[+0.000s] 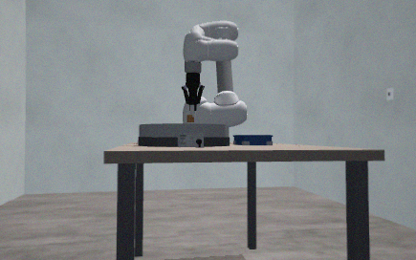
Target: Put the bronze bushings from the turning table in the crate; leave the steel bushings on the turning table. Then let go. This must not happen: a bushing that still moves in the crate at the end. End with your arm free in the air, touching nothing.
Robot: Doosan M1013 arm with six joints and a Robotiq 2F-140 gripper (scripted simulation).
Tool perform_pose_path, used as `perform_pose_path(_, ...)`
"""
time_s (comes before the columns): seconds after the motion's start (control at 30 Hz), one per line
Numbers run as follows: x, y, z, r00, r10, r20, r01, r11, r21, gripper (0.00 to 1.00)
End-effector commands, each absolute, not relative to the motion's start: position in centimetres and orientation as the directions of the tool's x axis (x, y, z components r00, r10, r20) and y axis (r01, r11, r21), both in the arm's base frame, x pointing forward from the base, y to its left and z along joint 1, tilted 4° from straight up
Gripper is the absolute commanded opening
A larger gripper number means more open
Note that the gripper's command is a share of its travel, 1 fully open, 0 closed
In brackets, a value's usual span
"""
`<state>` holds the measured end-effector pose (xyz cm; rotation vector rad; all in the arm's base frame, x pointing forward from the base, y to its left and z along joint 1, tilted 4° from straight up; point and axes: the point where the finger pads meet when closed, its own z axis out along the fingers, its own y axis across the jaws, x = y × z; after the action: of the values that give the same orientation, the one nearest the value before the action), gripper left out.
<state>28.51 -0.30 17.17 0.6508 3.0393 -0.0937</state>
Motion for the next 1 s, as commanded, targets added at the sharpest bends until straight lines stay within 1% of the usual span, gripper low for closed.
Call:
perform_pose_path(0.0, 28.8, -0.3, 17.7, -0.913, 0.405, -0.052, 0.408, 0.912, -0.05, 0.0)
perform_pose_path(0.67, 28.8, -0.2, 17.7, -0.913, 0.405, -0.052, 0.408, 0.912, -0.05, 0.0)
perform_pose_path(0.97, 29.3, 1.0, 17.7, -0.913, 0.405, -0.052, 0.408, 0.912, -0.05, 0.0)
